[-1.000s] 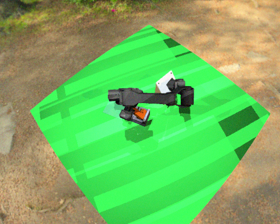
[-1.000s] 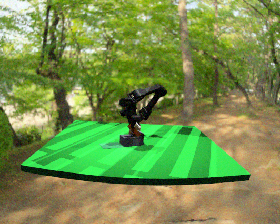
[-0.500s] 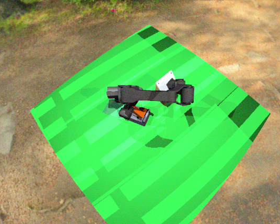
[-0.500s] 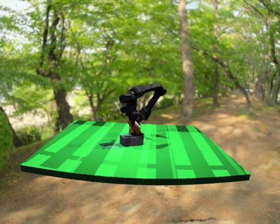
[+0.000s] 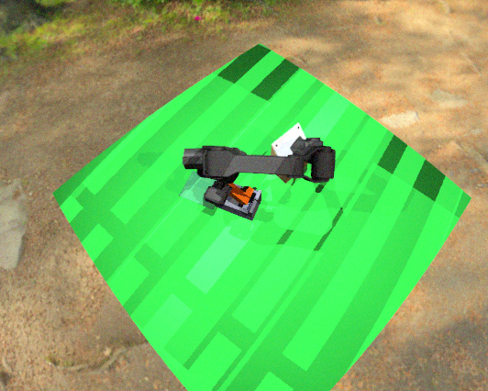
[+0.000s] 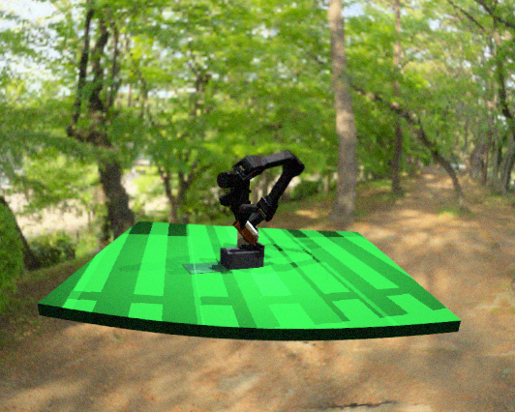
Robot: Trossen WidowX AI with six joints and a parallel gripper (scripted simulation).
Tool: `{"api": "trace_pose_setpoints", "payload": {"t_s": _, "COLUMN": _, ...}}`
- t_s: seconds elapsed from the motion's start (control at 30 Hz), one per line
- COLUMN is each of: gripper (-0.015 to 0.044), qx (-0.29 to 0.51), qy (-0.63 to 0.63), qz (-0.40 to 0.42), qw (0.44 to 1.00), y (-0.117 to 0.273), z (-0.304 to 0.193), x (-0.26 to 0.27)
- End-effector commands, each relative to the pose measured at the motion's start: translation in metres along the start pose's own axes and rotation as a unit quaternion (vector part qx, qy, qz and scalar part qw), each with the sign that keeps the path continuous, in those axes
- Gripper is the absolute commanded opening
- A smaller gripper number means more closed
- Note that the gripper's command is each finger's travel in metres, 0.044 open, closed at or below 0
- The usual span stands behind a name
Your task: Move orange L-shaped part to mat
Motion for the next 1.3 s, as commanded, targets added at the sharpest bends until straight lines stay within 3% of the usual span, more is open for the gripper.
{"api": "trace_pose_setpoints", "payload": {"t_s": 0.0, "gripper": 0.0, "qx": -0.005, "qy": 0.003, "qz": 0.001, "qw": 1.0, "y": 0.001, "z": 0.014, "x": 0.002}}
{"api": "trace_pose_setpoints", "payload": {"t_s": 1.27, "gripper": 0.0, "qx": -0.008, "qy": 0.005, "qz": 0.002, "qw": 1.0, "y": 0.003, "z": 0.139, "x": 0.016}}
Point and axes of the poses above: the point midway between the two fingers, 35 mm back from their tips, its own y axis back along the fingers, its own x axis across the jaws, z = x × y, the point moved 6 cm from there along y, back along the fingers, and after that the axes turned 11 degrees about -y, right-handed, at the moved point
